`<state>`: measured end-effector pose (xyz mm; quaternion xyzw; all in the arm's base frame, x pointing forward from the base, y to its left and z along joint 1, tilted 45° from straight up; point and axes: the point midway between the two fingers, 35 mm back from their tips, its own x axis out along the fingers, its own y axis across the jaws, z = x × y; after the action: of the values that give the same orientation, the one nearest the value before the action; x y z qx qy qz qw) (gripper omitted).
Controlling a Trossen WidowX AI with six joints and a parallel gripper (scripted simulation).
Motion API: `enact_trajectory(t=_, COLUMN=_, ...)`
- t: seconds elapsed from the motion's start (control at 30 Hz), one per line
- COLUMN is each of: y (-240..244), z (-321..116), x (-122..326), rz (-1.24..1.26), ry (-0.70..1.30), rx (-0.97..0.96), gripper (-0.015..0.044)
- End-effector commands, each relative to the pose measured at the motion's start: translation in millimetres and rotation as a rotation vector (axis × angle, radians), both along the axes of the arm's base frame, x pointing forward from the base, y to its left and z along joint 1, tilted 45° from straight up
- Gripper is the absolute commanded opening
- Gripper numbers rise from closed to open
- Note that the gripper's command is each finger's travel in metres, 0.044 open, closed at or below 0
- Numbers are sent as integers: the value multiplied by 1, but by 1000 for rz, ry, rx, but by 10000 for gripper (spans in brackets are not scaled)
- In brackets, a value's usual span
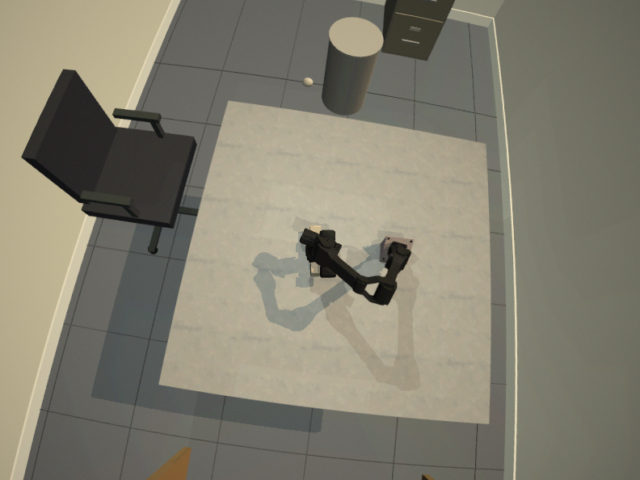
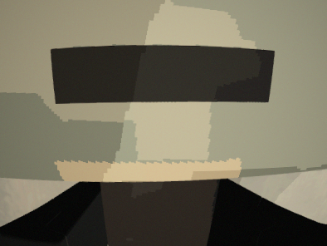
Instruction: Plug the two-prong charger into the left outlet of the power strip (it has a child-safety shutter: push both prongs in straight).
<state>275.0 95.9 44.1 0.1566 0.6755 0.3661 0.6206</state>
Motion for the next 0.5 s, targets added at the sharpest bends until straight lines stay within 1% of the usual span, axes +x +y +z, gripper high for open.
enact_trajectory(t=0.0, y=2, z=3, x=6, rz=1, ry=-26, rx=10, gripper=0)
enact_trajectory(t=0.47, y=2, z=3, x=8, rz=1, ry=-26, rx=10, gripper=0)
